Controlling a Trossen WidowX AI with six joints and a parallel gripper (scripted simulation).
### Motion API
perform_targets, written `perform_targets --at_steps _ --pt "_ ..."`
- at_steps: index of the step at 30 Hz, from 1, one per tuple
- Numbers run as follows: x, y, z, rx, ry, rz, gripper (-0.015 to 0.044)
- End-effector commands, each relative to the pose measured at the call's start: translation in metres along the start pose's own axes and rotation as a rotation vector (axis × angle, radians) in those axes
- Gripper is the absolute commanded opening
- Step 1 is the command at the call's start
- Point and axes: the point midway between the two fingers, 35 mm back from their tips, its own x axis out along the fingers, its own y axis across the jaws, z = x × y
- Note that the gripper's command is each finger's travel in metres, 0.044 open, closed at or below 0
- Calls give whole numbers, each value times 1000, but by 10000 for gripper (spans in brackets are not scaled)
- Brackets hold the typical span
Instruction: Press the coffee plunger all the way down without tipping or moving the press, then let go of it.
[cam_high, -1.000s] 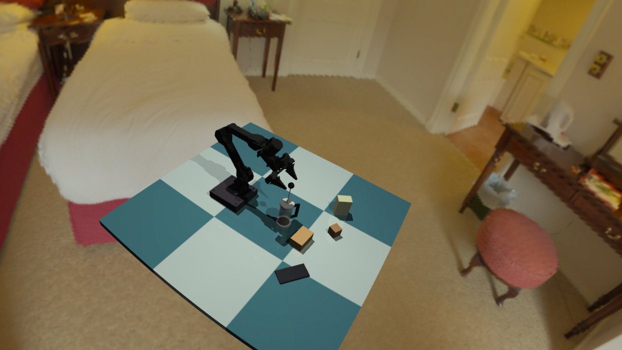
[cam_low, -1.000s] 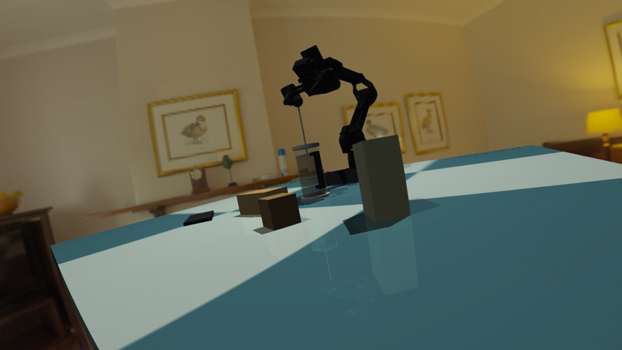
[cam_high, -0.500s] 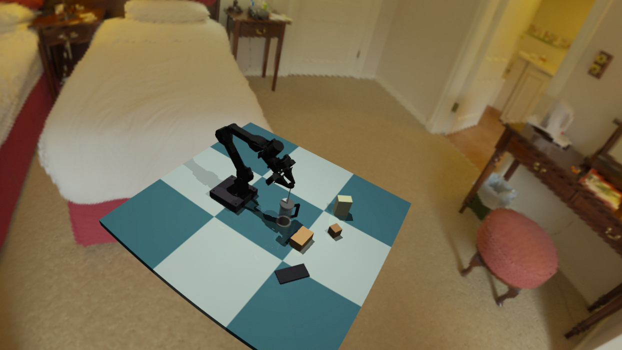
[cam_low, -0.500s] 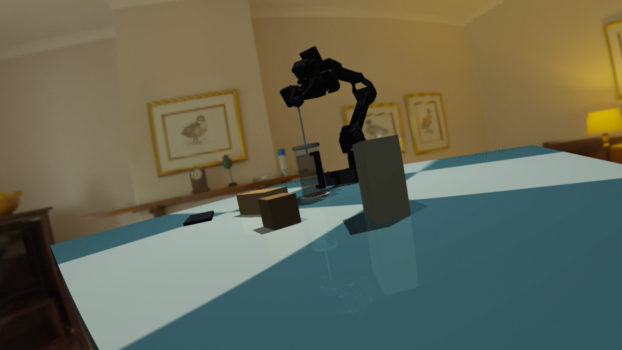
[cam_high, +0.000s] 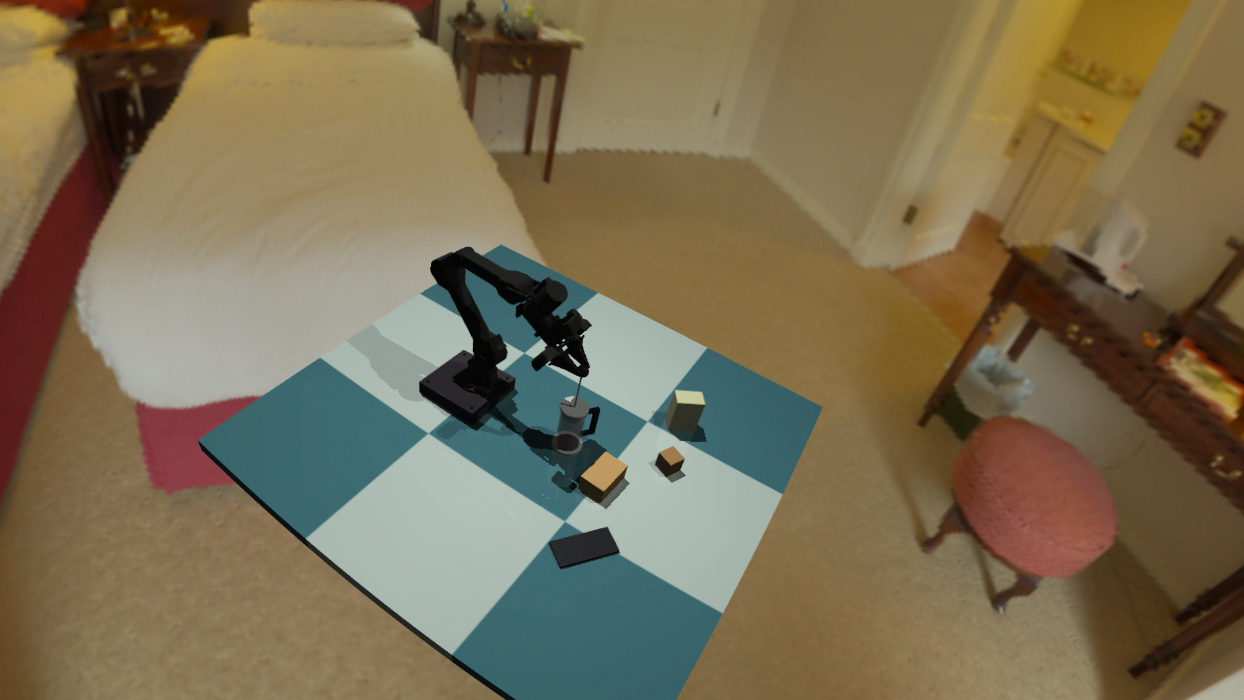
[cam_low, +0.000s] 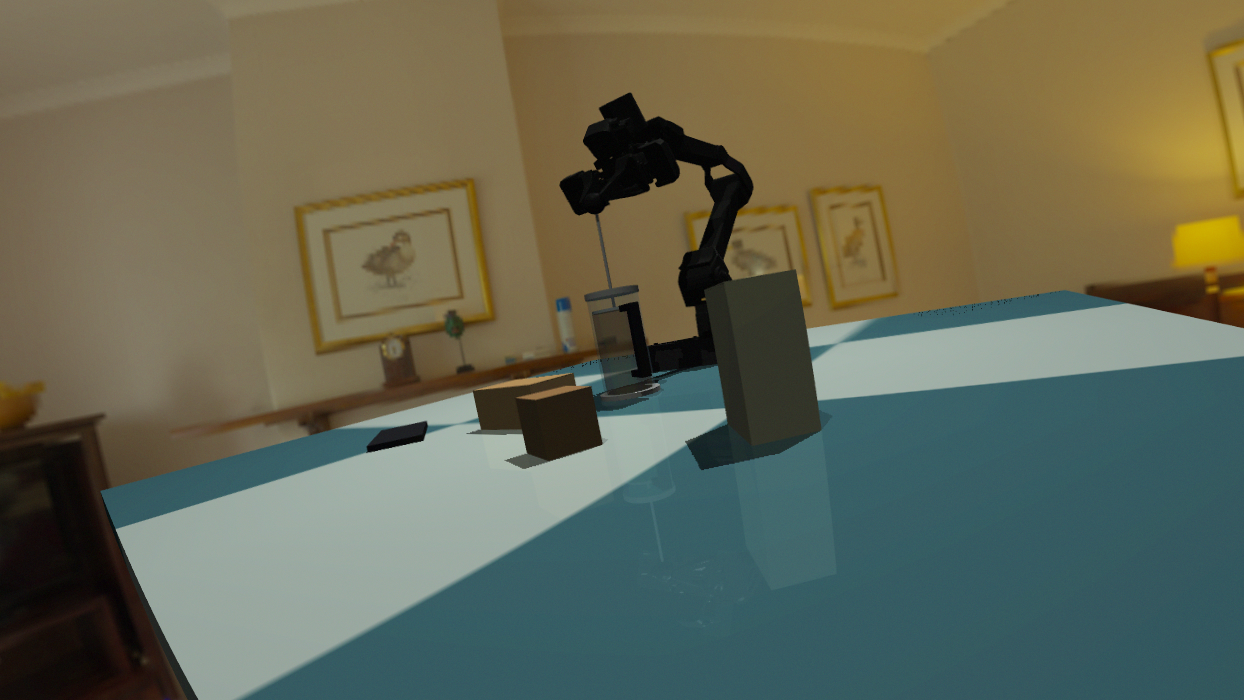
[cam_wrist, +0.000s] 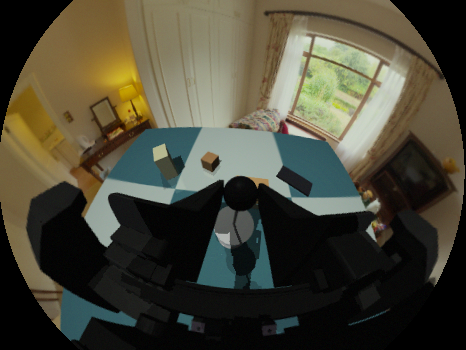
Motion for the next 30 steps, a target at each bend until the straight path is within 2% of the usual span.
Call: perform_targets --at_steps 1,30 --pt "4 0 -5 2 2 -1 126" --pt "33 0 -43 3 2 -1 126"
